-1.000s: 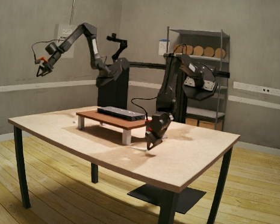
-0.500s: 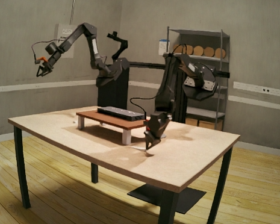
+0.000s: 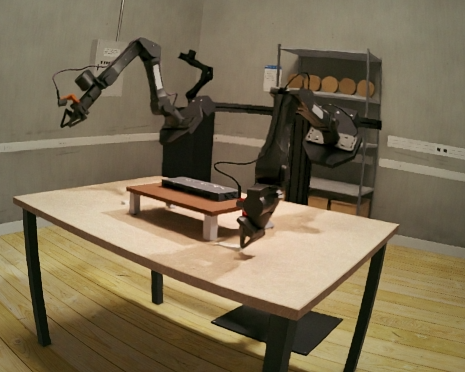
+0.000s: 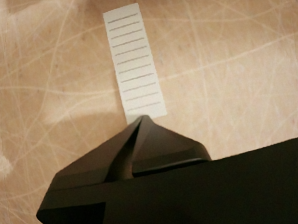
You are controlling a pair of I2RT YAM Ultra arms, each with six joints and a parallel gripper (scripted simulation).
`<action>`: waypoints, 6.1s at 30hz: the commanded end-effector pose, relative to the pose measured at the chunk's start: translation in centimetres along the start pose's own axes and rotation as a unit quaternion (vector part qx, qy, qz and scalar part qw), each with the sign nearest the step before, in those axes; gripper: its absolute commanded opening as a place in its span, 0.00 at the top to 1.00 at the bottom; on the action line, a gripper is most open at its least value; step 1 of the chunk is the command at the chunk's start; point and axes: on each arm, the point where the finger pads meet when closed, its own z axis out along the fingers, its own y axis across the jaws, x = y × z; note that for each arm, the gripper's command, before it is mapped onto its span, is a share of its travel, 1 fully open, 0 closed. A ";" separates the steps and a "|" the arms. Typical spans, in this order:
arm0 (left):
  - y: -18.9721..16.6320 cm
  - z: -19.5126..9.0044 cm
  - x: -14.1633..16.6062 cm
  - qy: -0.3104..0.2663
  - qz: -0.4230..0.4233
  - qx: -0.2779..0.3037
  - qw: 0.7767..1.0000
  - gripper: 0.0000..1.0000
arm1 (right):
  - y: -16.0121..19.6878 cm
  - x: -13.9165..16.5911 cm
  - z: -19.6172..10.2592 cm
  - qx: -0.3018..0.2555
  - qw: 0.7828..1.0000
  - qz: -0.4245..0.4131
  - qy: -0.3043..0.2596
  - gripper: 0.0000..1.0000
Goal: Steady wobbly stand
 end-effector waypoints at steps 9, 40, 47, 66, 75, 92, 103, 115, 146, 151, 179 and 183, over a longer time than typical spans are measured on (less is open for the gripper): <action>0.6 -0.3 -1.2 0.000 0.004 -0.008 1.000 1.00 | 0.1 -1.6 -0.9 -0.003 1.000 -0.005 -0.024 0.00; 0.5 0.5 -2.4 -0.001 0.005 -0.007 1.000 1.00 | 0.1 -1.6 -0.9 -0.003 1.000 -0.005 -0.024 0.00; 0.4 0.3 -2.8 0.000 0.004 -0.004 1.000 1.00 | 0.1 -1.6 -0.9 -0.003 1.000 -0.005 -0.024 0.00; -0.2 1.2 -3.4 0.000 0.002 -0.001 1.000 1.00 | 0.1 -1.6 -0.9 -0.003 1.000 -0.005 -0.024 0.00; -0.1 1.6 -3.6 0.000 0.002 -0.001 1.000 1.00 | 0.1 -1.6 -0.9 -0.003 1.000 -0.005 -0.024 0.00; -0.4 1.8 -4.4 -0.001 0.002 0.001 1.000 1.00 | 0.1 -1.6 -0.9 -0.003 1.000 -0.005 -0.024 0.00; -0.8 2.1 -4.9 -0.006 -0.001 0.010 1.000 1.00 | 0.1 -1.6 -0.9 -0.003 1.000 -0.005 -0.024 0.00; -0.4 2.3 -5.3 -0.001 0.002 0.001 1.000 1.00 | 0.1 -1.6 -0.9 -0.003 1.000 -0.005 -0.024 0.00; 2.2 0.0 -6.1 -0.008 0.014 -0.022 1.000 1.00 | 0.1 -1.6 -0.9 -0.003 1.000 -0.005 -0.024 0.00; 0.1 -1.8 -5.6 -0.011 0.003 0.003 1.000 1.00 | 0.1 -1.6 -0.9 -0.003 1.000 -0.005 -0.024 0.00; 2.4 -6.1 -6.4 0.013 -0.048 -0.049 0.998 1.00 | 0.1 -1.6 -0.9 -0.002 1.000 -0.005 -0.024 0.00; 4.5 -9.4 -6.7 0.036 -0.168 -0.112 0.979 1.00 | 0.1 -1.4 -0.7 -0.002 1.000 -0.005 -0.021 0.00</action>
